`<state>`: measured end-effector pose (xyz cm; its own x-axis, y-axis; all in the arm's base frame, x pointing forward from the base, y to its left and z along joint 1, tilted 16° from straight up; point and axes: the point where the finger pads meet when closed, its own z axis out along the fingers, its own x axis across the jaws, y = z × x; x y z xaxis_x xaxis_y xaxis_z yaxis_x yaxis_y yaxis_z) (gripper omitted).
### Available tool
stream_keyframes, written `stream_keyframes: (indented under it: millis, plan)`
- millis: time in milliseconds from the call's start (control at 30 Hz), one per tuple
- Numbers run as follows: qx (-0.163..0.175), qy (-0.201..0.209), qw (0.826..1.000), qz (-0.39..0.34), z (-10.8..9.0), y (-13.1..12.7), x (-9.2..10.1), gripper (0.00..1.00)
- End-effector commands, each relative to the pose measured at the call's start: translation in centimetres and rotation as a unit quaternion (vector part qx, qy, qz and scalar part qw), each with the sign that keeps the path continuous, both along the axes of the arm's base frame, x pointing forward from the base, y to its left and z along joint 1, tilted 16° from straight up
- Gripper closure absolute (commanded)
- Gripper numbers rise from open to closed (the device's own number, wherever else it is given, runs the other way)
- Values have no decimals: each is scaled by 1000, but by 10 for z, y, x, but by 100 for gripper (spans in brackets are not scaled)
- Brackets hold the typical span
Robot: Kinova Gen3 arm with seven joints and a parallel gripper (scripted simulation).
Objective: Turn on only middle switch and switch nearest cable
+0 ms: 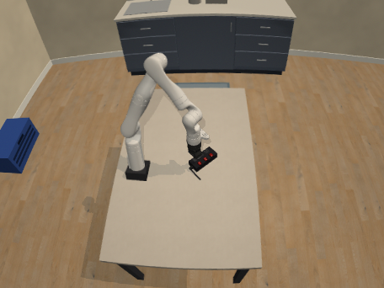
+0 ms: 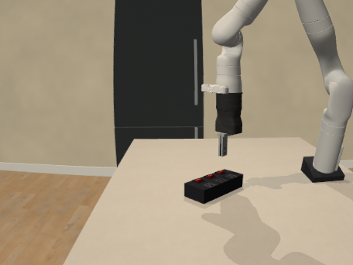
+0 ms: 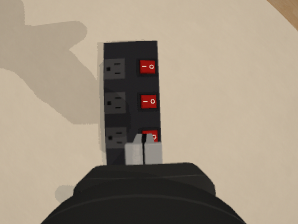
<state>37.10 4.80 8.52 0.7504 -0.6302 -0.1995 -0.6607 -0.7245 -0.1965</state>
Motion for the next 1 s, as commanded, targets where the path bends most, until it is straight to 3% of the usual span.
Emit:
stream_keyframes:
  millis: [0, 967]
  plan:
    - [0, -1, 1000, 0, 0, 0, 0, 100]
    - [0, -1, 1000, 0, -24, 7, 0, 100]
